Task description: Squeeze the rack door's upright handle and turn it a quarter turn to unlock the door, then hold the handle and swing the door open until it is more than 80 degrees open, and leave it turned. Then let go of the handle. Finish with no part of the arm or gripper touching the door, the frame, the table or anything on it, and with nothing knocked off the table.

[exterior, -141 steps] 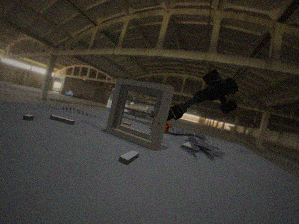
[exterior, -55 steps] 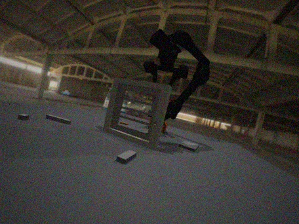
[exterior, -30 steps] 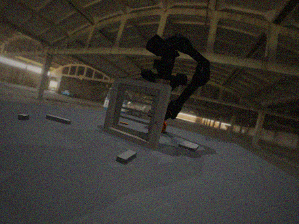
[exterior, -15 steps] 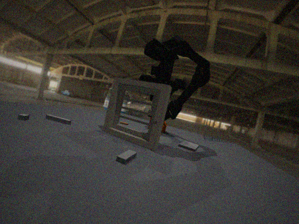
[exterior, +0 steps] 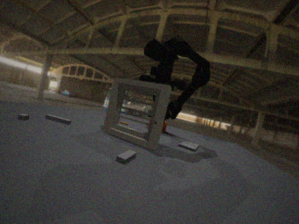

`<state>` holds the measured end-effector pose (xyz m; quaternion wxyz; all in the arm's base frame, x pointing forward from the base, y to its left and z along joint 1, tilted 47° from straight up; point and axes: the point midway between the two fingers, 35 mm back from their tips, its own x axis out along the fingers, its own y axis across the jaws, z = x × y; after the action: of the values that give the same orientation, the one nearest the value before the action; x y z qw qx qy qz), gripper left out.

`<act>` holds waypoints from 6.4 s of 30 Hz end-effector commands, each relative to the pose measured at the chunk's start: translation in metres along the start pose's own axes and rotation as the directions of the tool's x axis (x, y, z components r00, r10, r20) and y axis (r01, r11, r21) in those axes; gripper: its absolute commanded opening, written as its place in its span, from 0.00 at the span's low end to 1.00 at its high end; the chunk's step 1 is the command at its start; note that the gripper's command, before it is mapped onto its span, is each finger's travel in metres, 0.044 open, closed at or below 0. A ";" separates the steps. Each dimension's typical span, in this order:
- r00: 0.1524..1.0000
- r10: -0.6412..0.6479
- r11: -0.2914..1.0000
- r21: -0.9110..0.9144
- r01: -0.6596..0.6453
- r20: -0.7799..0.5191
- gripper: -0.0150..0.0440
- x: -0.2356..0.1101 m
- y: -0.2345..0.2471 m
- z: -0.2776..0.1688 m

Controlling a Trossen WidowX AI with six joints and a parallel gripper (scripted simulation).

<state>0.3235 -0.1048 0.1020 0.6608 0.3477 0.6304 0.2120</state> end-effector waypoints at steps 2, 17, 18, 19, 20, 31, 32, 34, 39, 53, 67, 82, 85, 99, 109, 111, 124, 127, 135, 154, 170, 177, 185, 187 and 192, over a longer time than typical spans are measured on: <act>1.000 0.001 1.000 0.005 -0.001 -0.002 0.30 0.001 0.000 0.000; 1.000 0.001 0.895 -0.446 -0.002 -0.002 0.29 0.001 0.000 0.000; 1.000 0.001 0.872 -0.490 -0.002 -0.002 0.29 0.001 0.000 0.000; 1.000 0.001 0.847 -0.532 -0.002 -0.002 0.29 0.001 0.000 0.000; 1.000 0.001 0.820 -0.573 -0.002 -0.002 0.29 0.001 0.000 0.000; 1.000 0.001 0.407 -0.914 -0.002 -0.002 0.29 0.001 0.000 0.000; 1.000 0.001 0.361 -0.933 -0.002 -0.002 0.29 0.001 0.000 0.000; 1.000 0.001 0.268 -0.964 -0.002 -0.002 0.29 0.001 0.000 0.000; 1.000 0.001 0.024 -1.000 -0.002 -0.002 0.29 0.001 0.000 0.000; 1.000 0.001 -0.337 -0.941 -0.001 -0.002 0.29 0.001 0.000 0.000; 1.000 0.001 -0.337 -0.941 -0.001 -0.002 0.29 0.001 0.000 0.000; 1.000 0.001 -0.337 -0.941 -0.001 -0.002 0.47 0.001 0.000 0.000; 1.000 0.001 -0.337 -0.941 -0.001 -0.002 0.60 0.001 0.000 0.000; 1.000 0.001 0.076 -0.997 -0.002 -0.002 0.75 0.001 0.000 0.000; 1.000 0.001 0.541 -0.841 -0.002 -0.002 0.75 0.001 0.000 0.000; 1.000 0.001 0.622 -0.783 -0.002 -0.002 0.75 0.001 0.000 0.000; 1.000 0.001 0.967 -0.253 -0.002 -0.002 0.75 0.001 0.000 0.000; 1.000 0.001 0.994 -0.107 -0.001 -0.002 0.75 0.001 0.000 0.000; 1.000 0.001 0.959 0.285 -0.001 -0.002 0.75 0.001 0.000 0.000; 1.000 0.001 0.334 0.943 0.002 -0.002 0.75 0.001 0.000 0.000; 1.000 0.001 -0.178 0.984 0.002 -0.002 0.75 0.001 0.000 0.000; 1.000 0.001 -0.178 0.984 0.002 -0.002 0.67 0.001 0.000 0.000; 1.000 0.001 -0.178 0.984 0.002 -0.002 0.58 0.001 0.000 0.000; 1.000 0.001 -0.178 0.984 0.002 -0.002 0.56 0.001 0.000 0.000; 1.000 0.001 -0.178 0.984 0.002 -0.002 0.50 0.001 0.000 0.000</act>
<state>0.3233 -0.1047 0.1015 0.1578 0.7293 0.5676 -0.3478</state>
